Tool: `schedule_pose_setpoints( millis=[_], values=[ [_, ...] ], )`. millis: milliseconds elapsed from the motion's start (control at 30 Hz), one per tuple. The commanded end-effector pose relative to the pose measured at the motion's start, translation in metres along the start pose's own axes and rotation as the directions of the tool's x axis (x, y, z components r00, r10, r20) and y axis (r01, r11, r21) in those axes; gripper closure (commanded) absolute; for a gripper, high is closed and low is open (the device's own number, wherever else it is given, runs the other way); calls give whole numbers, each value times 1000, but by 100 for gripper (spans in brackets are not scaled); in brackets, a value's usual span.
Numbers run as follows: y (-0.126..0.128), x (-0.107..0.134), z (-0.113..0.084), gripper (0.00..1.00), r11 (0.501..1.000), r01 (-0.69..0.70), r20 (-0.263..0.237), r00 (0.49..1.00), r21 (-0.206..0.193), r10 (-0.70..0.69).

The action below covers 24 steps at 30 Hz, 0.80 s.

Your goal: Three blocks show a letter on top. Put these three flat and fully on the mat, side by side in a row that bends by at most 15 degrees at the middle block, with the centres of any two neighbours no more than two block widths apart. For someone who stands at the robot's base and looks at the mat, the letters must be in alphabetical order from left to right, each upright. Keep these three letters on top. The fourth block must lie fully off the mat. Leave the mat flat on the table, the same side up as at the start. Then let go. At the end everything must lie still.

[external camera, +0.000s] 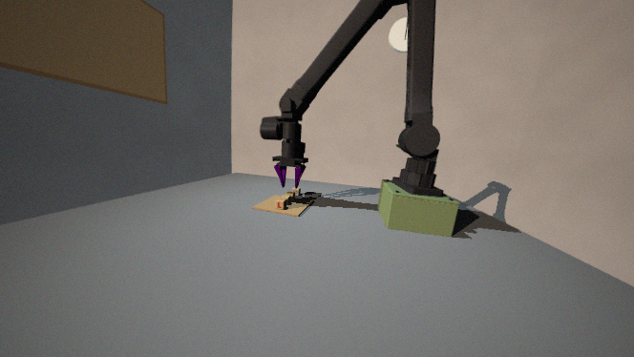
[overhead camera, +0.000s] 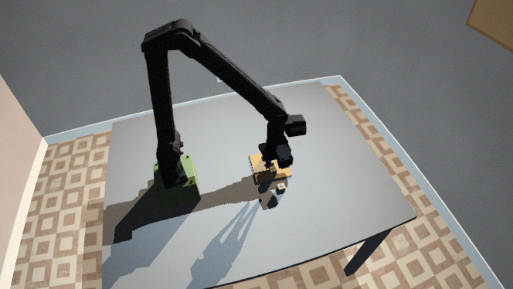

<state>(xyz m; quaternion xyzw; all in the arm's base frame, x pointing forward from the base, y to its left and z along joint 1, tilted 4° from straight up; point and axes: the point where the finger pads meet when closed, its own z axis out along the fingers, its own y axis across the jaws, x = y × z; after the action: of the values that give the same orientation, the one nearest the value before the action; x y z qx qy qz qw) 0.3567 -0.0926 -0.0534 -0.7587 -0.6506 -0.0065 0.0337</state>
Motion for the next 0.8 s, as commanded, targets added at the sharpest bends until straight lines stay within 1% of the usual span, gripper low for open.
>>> schedule_pose_setpoints(
  millis=[0, 433, 633, 767],
  values=[
    [31, -7, -28, 56, 997, 6, 10, 1000, -71, -5],
    [30, -7, -28, 56, 998, 5, 10, 1000, -66, -5],
    [31, -7, -36, 56, 997, 6, 11, 1000, -72, -5],
    [30, -7, -45, 56, 997, 6, 11, 1000, -73, -5]
  ],
)
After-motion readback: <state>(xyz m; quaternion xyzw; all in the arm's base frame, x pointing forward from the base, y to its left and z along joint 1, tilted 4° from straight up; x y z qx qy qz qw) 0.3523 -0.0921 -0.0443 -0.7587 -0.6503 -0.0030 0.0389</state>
